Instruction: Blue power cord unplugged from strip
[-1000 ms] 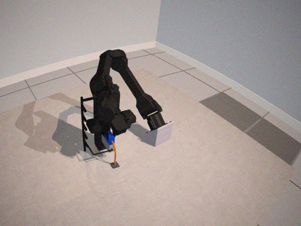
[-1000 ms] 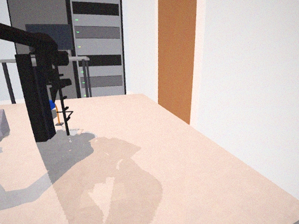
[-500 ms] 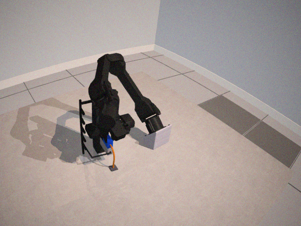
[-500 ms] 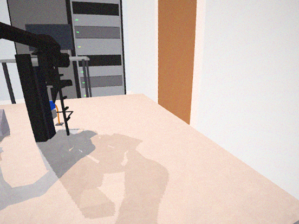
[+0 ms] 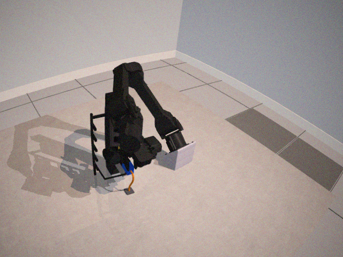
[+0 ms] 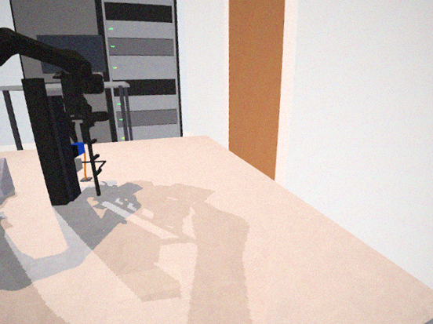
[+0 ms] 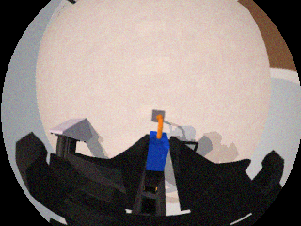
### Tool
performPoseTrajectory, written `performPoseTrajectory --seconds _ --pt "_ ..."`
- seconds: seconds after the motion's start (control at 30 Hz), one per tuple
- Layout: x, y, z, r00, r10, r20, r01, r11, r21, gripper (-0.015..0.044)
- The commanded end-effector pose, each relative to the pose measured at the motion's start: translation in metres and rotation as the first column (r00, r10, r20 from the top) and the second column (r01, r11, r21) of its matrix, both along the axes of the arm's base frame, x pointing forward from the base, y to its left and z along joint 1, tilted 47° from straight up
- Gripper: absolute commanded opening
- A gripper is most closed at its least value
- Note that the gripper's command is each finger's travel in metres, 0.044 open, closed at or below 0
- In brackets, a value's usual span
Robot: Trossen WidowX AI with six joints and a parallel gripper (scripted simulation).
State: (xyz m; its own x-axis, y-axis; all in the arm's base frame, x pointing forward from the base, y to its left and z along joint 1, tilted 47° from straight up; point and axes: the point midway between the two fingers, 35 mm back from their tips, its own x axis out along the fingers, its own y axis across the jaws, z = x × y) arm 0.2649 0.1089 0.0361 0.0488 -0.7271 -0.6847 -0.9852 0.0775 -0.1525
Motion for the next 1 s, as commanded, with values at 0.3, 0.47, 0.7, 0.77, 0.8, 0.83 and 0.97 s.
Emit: performPoseTrajectory --seconds 0.3,0.47,0.7,0.77,0.8,0.83,0.97 --pt "0.0 -0.003 0.002 1.0 0.002 0.016 -0.002 1.0 0.01 0.0289" --pt "0.003 0.007 -0.004 1.0 0.002 0.017 -0.002 1.0 0.011 0.042" --pt "0.01 0.048 -0.032 1.0 0.002 0.018 -0.002 1.0 0.014 0.044" --pt "0.01 0.048 -0.032 1.0 0.002 0.018 -0.002 1.0 0.014 0.044" --pt "0.01 0.048 -0.032 1.0 0.002 0.018 -0.002 1.0 0.014 0.044" --pt "0.01 0.048 -0.032 1.0 0.002 0.018 -0.002 1.0 0.014 0.044" --pt "0.01 0.048 -0.032 1.0 0.002 0.018 -0.002 1.0 0.014 0.044"
